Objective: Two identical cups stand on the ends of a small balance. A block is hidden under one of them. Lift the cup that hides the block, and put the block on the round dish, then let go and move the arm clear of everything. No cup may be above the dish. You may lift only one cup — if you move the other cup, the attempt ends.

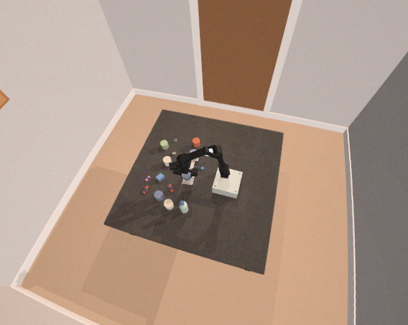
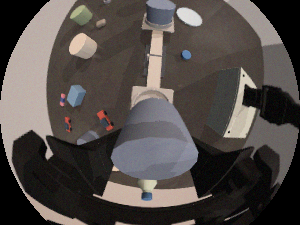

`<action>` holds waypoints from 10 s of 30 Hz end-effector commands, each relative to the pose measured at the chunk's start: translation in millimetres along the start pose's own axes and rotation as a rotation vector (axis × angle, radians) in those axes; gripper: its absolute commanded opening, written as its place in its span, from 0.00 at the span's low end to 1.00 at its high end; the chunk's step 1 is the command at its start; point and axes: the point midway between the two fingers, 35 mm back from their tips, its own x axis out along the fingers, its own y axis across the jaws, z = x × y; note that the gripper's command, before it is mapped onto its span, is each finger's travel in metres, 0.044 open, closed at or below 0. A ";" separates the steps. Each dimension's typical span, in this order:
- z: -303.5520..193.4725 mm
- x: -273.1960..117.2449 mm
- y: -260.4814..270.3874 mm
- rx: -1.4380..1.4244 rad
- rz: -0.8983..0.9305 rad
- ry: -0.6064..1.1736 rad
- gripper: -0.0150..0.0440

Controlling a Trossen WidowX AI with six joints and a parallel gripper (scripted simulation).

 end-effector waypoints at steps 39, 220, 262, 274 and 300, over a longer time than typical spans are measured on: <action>0.4 -7.4 -1.4 0.000 0.001 0.000 0.25; 12.5 83.0 0.0 -0.444 0.015 0.005 0.50; 72.8 1.6 13.6 -0.445 0.025 0.000 0.25; 146.1 16.7 14.3 -0.439 0.039 -0.011 0.25; 299.2 59.9 -50.7 -0.426 0.022 -0.035 0.25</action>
